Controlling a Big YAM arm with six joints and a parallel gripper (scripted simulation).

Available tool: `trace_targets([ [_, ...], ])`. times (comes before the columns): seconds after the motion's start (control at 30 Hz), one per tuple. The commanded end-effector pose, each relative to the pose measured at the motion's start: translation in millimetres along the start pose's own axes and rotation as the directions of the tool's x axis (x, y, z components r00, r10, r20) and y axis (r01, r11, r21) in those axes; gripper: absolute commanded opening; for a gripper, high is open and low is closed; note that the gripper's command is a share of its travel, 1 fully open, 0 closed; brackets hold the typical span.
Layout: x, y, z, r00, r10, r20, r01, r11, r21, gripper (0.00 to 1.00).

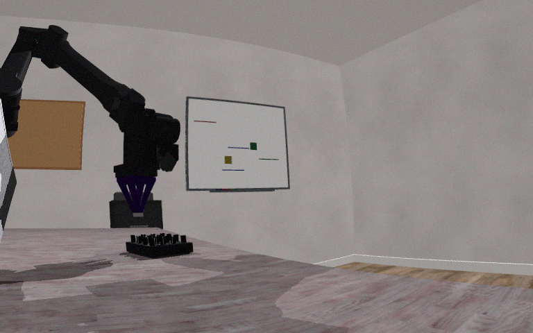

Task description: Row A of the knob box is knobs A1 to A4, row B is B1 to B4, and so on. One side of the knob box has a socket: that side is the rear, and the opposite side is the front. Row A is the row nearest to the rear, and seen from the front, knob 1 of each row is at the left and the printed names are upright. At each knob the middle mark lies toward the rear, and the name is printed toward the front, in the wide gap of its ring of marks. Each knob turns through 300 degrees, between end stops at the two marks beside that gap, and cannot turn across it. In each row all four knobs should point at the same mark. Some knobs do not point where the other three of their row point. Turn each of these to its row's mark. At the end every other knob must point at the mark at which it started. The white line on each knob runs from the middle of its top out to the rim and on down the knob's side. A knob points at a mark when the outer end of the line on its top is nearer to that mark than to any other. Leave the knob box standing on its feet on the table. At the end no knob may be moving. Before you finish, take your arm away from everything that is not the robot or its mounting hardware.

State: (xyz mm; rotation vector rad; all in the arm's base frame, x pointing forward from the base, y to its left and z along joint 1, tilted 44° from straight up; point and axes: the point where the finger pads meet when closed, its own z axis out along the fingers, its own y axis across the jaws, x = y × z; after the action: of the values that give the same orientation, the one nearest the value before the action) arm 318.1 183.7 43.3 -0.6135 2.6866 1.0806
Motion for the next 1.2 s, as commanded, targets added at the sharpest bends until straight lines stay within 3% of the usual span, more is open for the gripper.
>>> trace_targets([
  [0.0,-8.5,4.0,-3.4,1.000,-0.024,0.013,0.024,1.000,-0.001,0.19],
  [0.63,-8.5,4.0,-3.0,1.000,-0.024,0.013,0.024,1.000,-0.001,0.19],
  [1.13,-0.9,1.2,9.2,1.000,-0.003,-0.003,0.003,1.000,-0.001,0.19],
  [1.17,-10.0,4.1,5.6,1.000,-0.018,0.013,0.018,1.000,0.000,0.19],
])
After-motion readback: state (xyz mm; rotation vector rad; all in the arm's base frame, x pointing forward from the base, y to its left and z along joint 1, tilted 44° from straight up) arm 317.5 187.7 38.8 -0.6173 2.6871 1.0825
